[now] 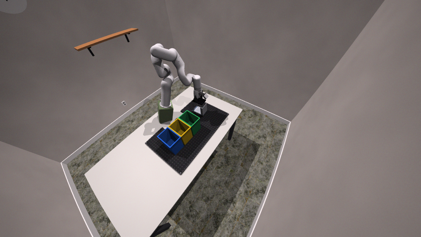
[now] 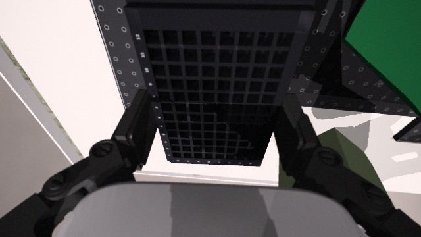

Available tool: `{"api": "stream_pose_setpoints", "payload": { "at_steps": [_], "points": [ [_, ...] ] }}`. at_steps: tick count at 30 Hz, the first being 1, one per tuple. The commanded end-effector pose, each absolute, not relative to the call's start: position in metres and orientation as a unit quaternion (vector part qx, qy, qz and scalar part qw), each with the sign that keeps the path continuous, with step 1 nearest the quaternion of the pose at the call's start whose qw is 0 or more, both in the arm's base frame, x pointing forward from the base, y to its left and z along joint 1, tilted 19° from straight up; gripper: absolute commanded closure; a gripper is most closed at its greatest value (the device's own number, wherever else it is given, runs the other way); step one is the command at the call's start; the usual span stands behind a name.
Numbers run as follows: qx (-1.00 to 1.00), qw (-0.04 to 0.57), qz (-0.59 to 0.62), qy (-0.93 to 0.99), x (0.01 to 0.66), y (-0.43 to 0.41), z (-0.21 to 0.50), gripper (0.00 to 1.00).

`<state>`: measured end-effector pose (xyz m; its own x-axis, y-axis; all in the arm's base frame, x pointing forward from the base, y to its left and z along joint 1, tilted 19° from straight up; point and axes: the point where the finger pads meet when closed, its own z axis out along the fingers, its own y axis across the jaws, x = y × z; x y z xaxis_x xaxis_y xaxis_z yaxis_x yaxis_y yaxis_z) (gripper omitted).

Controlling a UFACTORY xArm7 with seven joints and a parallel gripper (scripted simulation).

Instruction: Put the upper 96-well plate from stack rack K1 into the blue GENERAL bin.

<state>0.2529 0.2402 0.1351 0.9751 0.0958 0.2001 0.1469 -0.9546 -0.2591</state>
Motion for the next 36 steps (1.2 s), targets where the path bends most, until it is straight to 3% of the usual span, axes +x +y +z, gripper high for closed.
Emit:
{"api": "stream_pose_setpoints", "payload": {
  "at_steps": [1,36],
  "points": [
    [-0.984,0.139,-0.095,-0.062,0.253,0.239,0.142,1.00],
    [-0.984,0.139,-0.095,-0.062,0.244,0.225,0.189,1.00]
  ]
}}
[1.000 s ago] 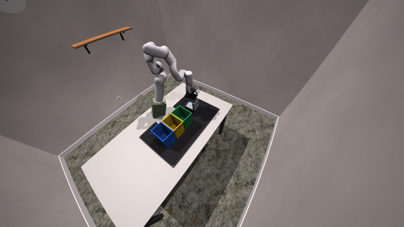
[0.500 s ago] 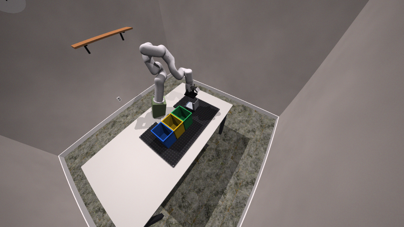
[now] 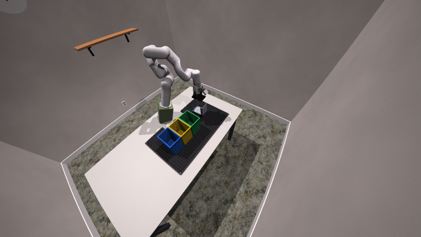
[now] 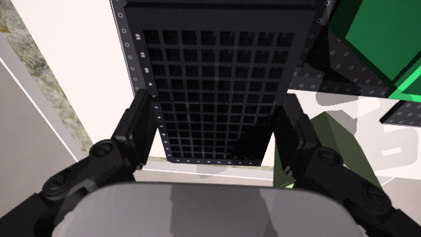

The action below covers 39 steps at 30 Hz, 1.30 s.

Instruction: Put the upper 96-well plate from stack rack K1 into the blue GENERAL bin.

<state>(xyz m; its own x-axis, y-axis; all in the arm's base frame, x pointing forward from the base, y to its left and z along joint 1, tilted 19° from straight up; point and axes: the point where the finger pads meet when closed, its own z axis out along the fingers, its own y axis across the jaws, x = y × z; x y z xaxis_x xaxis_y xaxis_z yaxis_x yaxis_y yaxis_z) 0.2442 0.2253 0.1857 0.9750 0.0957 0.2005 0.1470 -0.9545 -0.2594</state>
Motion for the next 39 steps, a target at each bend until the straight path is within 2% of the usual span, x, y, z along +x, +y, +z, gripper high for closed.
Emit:
{"api": "stream_pose_setpoints", "payload": {
  "at_steps": [1,12,16,39],
  "points": [
    [-0.984,0.139,-0.095,-0.062,0.244,0.225,0.189,1.00],
    [-0.984,0.139,-0.095,-0.062,0.244,0.225,0.189,1.00],
    [-0.986,0.144,-0.086,-0.005,0.247,0.212,0.186,1.00],
    [-0.986,0.143,-0.087,-0.005,0.260,0.146,0.166,1.00]
  ]
}}
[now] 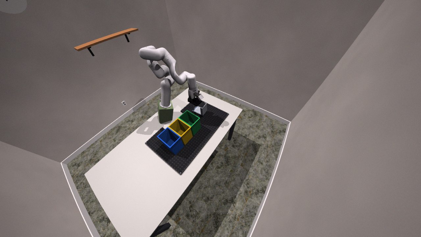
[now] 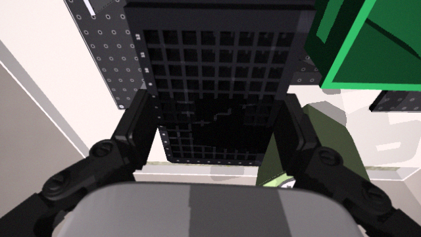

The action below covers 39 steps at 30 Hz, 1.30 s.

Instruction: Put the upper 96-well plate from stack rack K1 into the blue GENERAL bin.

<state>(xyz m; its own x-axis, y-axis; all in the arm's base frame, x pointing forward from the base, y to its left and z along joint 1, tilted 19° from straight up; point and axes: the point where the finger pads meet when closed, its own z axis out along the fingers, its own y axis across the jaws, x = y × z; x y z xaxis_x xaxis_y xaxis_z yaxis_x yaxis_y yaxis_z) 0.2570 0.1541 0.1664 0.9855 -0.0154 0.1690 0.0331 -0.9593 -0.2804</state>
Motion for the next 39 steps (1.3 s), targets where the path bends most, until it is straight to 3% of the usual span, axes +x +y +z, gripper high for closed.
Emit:
{"api": "stream_pose_setpoints", "payload": {
  "at_steps": [1,39],
  "points": [
    [-0.986,0.143,-0.087,-0.005,0.260,0.143,0.165,1.00],
    [-0.986,0.143,-0.087,-0.004,0.279,0.042,0.134,1.00]
  ]
}}
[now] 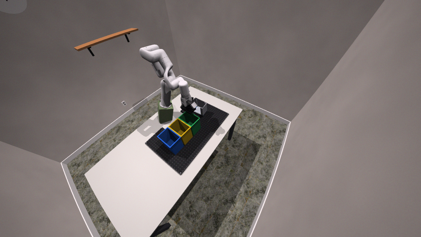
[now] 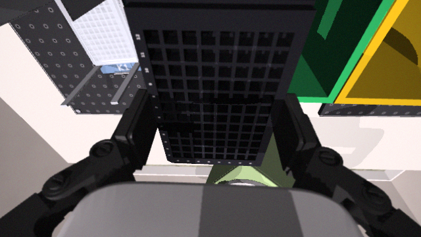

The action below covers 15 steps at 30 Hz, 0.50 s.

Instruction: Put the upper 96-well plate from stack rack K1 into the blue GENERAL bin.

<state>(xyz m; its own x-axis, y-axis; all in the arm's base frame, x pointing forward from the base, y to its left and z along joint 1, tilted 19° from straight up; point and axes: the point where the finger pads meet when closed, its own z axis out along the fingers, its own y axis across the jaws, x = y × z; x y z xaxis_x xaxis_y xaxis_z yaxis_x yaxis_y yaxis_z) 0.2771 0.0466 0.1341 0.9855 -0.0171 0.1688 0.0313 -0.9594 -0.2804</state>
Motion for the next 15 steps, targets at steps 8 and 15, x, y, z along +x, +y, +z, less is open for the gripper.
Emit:
{"api": "stream_pose_setpoints", "payload": {
  "at_steps": [8,15],
  "points": [
    [-0.986,0.143,-0.087,-0.004,0.284,0.017,0.126,1.00],
    [-0.986,0.143,-0.087,-0.004,0.288,-0.002,0.121,1.00]
  ]
}}
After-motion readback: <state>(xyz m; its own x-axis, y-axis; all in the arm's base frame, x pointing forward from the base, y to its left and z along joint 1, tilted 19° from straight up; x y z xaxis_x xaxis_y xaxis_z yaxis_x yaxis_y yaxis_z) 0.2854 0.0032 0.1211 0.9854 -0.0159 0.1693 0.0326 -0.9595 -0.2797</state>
